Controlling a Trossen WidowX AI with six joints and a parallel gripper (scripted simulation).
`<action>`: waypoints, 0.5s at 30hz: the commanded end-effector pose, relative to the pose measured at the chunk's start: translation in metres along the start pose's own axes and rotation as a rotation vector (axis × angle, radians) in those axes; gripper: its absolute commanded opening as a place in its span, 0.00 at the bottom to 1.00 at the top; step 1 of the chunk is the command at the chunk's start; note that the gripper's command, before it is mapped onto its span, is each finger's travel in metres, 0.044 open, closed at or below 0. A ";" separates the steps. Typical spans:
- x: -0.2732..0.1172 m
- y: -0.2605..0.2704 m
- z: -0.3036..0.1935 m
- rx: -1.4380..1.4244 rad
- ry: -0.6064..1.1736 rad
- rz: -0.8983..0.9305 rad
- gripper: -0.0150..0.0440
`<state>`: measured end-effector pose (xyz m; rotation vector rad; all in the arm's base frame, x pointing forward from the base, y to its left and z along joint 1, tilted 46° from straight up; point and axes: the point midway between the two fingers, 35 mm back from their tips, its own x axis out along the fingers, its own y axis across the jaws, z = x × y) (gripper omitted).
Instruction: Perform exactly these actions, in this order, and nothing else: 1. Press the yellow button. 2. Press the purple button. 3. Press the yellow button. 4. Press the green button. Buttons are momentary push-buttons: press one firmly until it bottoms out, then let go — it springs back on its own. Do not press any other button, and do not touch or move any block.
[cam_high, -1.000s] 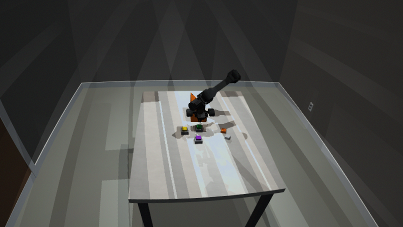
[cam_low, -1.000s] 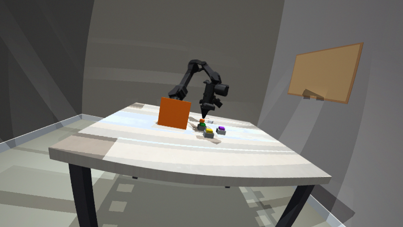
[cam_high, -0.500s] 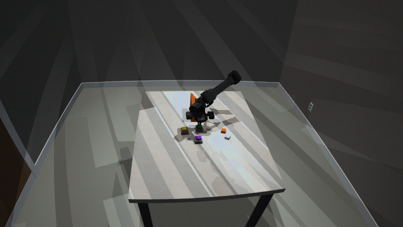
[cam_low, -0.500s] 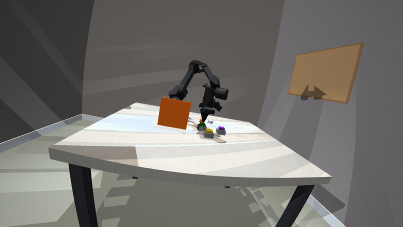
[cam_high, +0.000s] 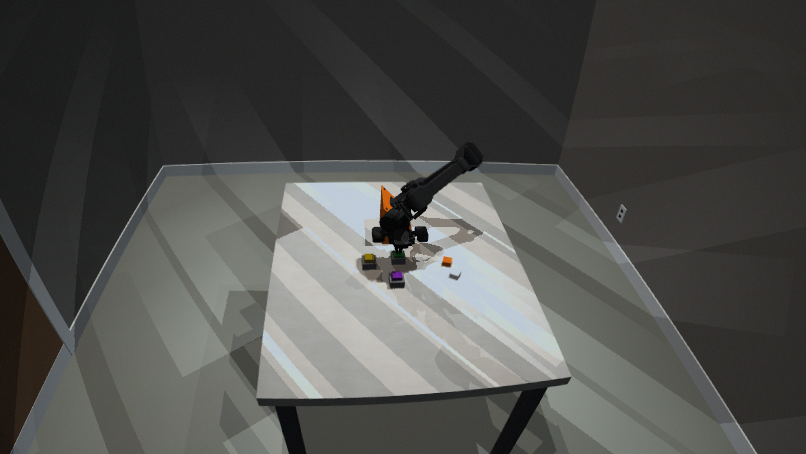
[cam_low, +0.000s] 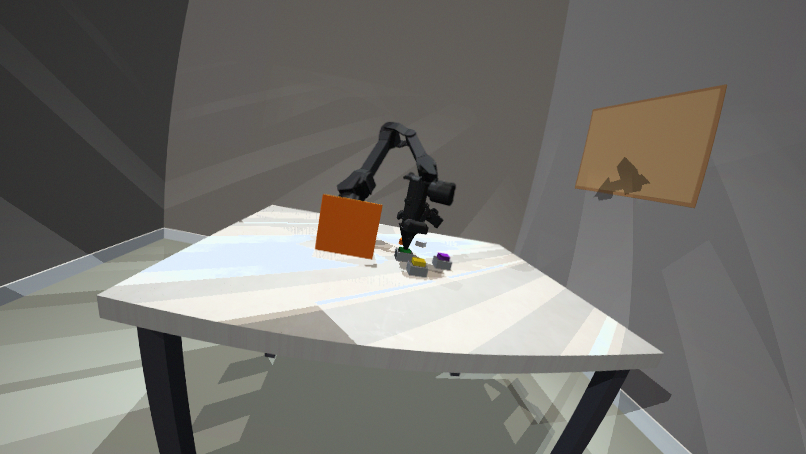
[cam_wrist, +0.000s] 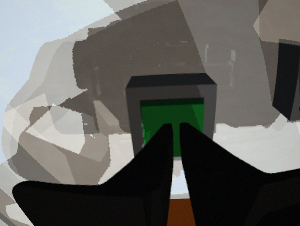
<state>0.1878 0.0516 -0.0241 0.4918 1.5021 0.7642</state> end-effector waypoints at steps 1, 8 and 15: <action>0.001 0.001 -0.001 0.004 0.002 0.005 0.29; 0.001 0.001 -0.001 0.004 0.002 0.005 0.29; -0.030 0.000 -0.001 0.004 0.002 0.003 0.29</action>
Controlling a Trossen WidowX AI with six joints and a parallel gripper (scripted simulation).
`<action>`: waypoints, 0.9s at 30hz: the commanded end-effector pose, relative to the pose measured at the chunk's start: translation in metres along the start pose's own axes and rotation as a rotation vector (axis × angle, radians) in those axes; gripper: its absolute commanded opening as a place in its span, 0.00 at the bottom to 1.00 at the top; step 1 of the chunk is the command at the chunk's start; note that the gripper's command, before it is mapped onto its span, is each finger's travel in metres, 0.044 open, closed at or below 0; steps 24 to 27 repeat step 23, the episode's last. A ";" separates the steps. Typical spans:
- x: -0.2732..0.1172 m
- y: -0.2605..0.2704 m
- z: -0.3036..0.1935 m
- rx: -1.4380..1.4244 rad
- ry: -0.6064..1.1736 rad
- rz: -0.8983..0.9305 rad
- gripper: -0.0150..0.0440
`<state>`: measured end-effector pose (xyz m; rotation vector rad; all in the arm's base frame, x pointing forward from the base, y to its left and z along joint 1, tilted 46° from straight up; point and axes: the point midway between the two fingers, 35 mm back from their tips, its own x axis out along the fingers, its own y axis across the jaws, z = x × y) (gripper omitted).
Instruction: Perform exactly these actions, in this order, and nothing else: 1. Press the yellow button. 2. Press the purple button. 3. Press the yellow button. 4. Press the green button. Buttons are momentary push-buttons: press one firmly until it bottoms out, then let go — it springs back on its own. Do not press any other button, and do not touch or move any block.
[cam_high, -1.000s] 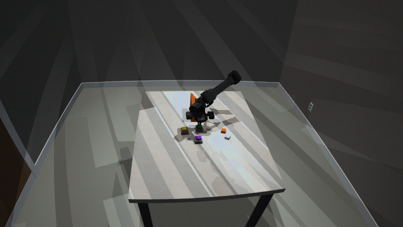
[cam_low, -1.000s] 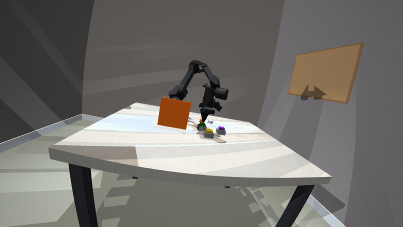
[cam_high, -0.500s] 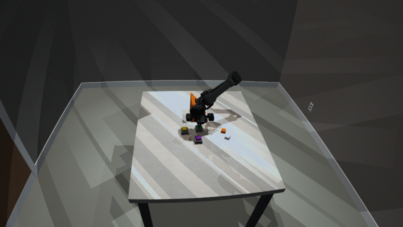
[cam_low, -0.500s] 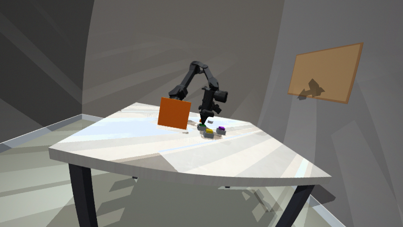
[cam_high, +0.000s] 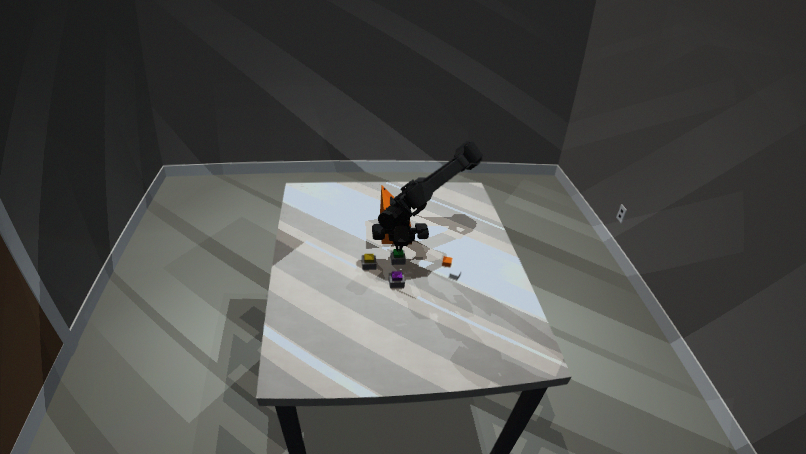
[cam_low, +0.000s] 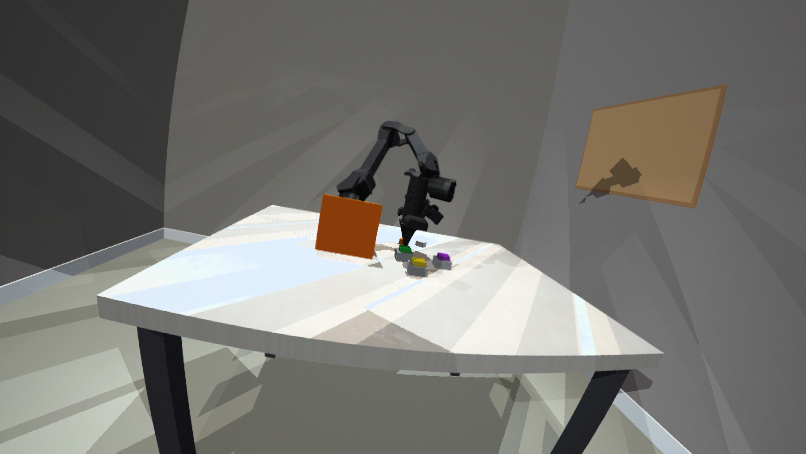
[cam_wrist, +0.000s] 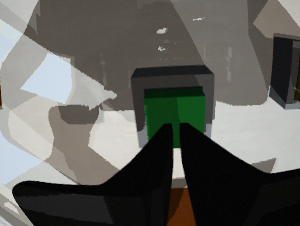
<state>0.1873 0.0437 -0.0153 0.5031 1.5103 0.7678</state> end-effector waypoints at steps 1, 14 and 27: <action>-0.021 0.000 0.001 -0.004 -0.004 -0.006 0.29; -0.073 0.167 0.059 -0.004 -0.010 -0.015 0.78; -0.083 0.208 0.051 -0.006 -0.006 0.002 0.93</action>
